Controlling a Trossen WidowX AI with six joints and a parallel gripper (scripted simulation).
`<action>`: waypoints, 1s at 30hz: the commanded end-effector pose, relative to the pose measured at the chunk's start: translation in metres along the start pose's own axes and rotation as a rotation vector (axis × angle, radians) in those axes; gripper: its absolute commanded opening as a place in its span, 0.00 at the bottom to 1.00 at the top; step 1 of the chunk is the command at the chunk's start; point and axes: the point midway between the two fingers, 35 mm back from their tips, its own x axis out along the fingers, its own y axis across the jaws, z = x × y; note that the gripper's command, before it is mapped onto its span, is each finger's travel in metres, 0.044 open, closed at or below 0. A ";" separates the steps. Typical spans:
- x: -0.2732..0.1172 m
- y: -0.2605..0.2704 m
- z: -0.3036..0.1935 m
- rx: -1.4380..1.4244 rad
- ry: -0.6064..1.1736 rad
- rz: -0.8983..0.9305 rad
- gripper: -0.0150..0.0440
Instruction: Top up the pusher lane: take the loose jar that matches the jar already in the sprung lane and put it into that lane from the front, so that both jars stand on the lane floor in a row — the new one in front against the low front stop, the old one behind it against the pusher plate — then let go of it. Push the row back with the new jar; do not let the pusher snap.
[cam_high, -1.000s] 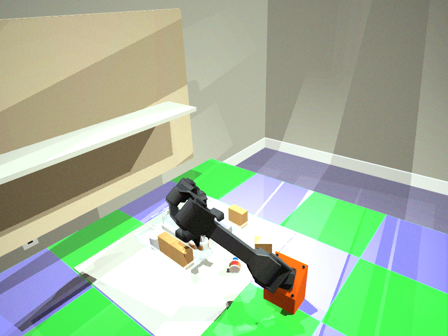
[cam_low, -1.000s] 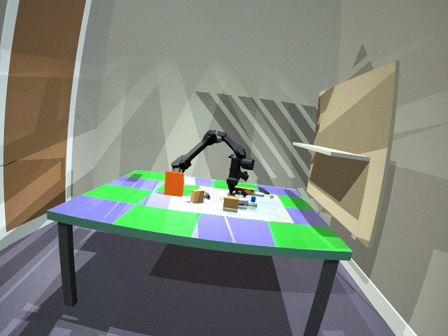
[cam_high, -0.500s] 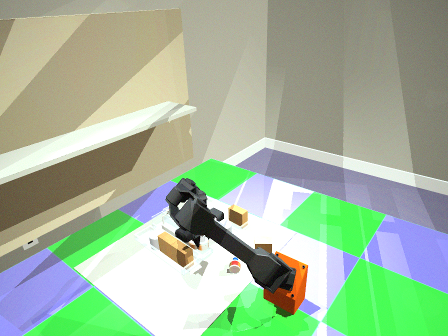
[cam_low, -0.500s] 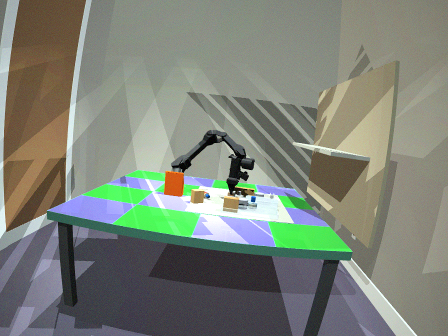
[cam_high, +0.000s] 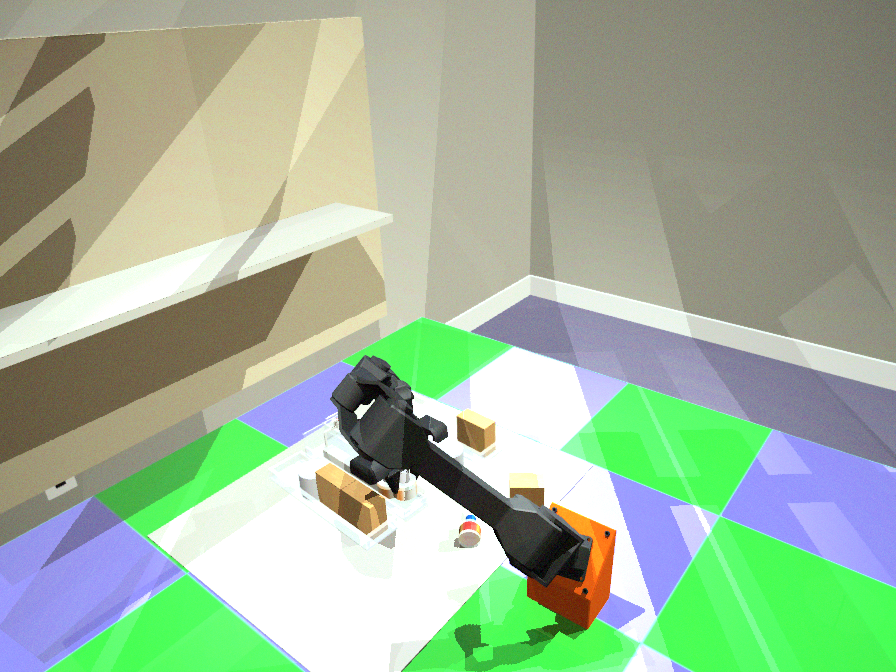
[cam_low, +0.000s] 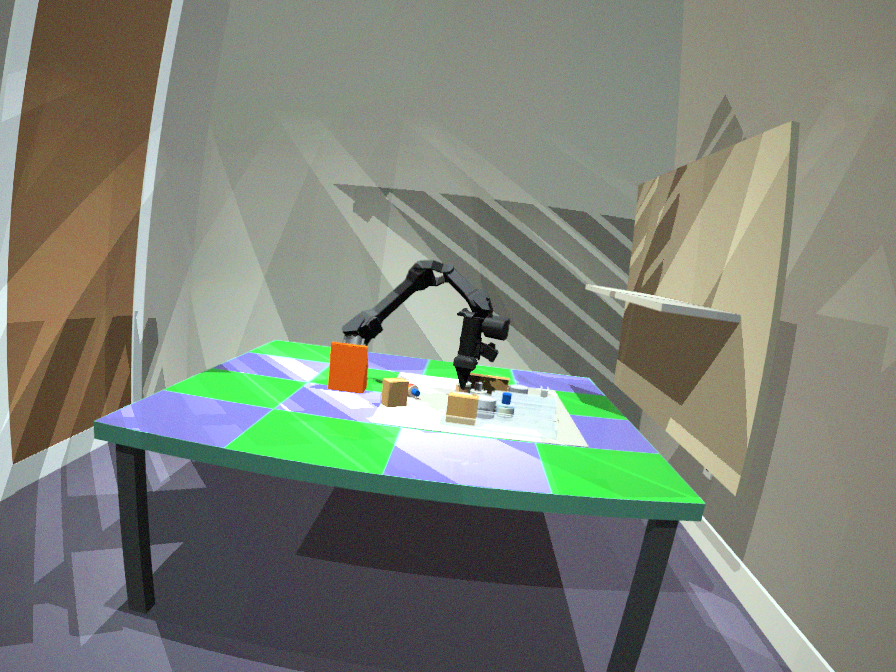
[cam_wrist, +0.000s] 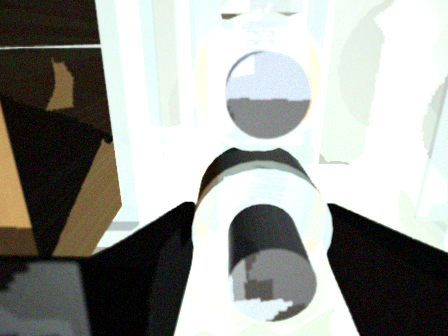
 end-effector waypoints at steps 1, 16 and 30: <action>-0.004 0.000 0.008 -0.011 -0.025 0.001 0.25; -0.003 0.000 0.009 -0.012 -0.025 0.001 0.25; 0.001 0.000 0.009 -0.012 -0.025 0.002 0.25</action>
